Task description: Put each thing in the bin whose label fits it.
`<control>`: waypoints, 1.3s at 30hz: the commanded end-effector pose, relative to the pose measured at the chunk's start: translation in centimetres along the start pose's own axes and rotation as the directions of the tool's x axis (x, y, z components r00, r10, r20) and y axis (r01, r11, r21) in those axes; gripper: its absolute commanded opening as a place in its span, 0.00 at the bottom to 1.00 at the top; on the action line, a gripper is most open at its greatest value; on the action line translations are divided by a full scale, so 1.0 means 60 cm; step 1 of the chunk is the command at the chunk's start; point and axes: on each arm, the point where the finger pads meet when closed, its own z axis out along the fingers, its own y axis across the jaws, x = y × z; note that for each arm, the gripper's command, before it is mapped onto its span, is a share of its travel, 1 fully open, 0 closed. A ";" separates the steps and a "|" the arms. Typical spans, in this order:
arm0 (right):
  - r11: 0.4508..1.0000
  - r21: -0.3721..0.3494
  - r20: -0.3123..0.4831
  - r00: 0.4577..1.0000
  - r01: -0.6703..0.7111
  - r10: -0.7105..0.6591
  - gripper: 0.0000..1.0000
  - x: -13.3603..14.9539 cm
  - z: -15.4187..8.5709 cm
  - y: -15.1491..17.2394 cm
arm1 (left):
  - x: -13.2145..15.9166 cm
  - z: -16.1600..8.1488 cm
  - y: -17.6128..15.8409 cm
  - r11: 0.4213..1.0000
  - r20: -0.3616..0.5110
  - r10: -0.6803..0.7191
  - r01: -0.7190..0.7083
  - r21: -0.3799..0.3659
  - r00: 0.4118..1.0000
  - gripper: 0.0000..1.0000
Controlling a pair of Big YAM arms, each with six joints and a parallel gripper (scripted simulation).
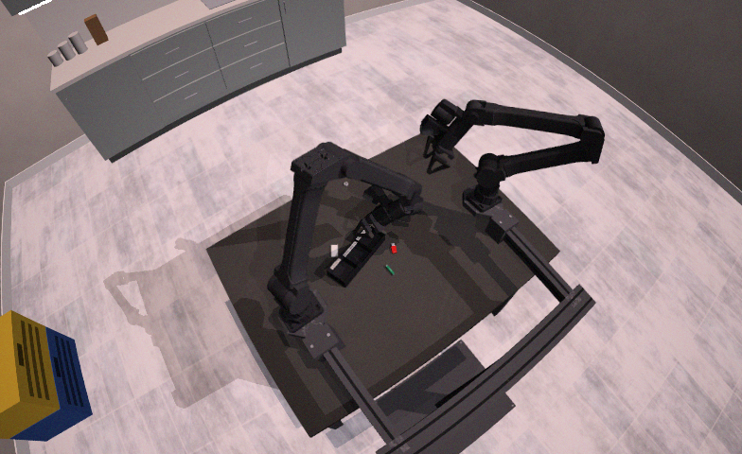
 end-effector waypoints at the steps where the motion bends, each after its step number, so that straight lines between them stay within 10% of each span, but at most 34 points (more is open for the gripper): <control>1: 1.000 0.001 0.007 1.000 0.002 -0.002 1.00 -0.005 -0.003 -0.001 | -0.030 -0.003 0.011 0.999 -0.031 -0.033 0.033 -0.002 0.999 1.00; 28: 1.000 0.001 0.007 1.000 0.002 -0.002 1.00 -0.005 -0.003 -0.001 | -0.184 0.053 0.128 0.953 -0.288 -0.302 0.285 -0.101 0.909 1.00; 39: 1.000 0.001 0.007 1.000 0.002 -0.002 1.00 -0.005 -0.003 -0.001 | -0.247 0.097 0.221 0.881 -0.408 -0.472 0.436 -0.183 0.782 1.00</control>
